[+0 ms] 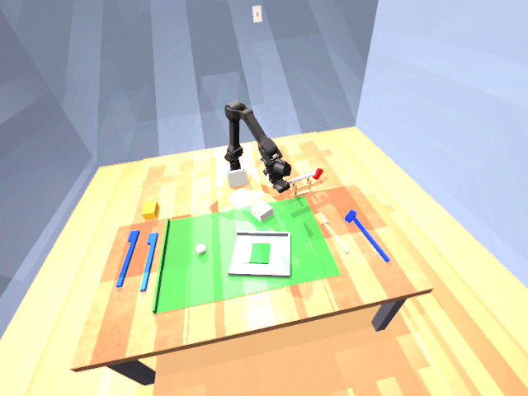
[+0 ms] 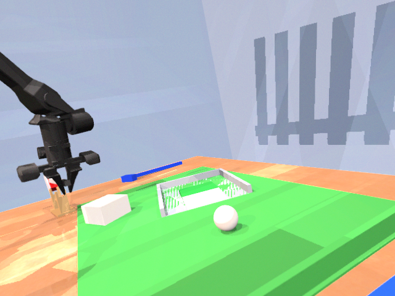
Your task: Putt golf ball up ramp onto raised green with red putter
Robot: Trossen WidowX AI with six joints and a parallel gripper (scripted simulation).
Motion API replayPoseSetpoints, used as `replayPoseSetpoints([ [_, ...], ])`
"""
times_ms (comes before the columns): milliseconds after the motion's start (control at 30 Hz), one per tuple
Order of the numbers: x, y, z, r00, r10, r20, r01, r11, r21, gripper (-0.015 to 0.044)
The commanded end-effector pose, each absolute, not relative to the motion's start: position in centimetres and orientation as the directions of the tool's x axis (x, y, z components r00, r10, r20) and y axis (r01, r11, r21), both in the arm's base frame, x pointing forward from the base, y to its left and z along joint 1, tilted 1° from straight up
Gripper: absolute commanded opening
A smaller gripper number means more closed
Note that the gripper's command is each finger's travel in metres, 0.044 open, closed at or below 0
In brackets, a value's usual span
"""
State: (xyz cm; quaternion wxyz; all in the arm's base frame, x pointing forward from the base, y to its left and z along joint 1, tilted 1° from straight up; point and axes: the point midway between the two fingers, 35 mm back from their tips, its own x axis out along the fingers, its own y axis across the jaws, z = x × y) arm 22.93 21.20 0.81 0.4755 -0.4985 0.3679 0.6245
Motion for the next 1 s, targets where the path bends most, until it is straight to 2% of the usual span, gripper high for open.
replayPoseSetpoints([
  [0,23.0,21.6,3.8,-0.042,0.249,-0.967,-0.96,-0.279,-0.03,0.0],
  [133,22.7,21.4,6.3,-0.043,0.249,-0.967,-0.96,-0.279,-0.029,0.0],
  [267,23.1,21.0,5.6,-0.035,0.238,-0.971,-0.965,-0.261,-0.029,0.0],
  [600,26.7,16.5,5.9,0.013,0.21,-0.978,-1.0,0.014,-0.01,0.0],
  [967,29.9,10.8,6.4,0.051,0.169,-0.984,-0.949,0.315,0.005,0.0],
])
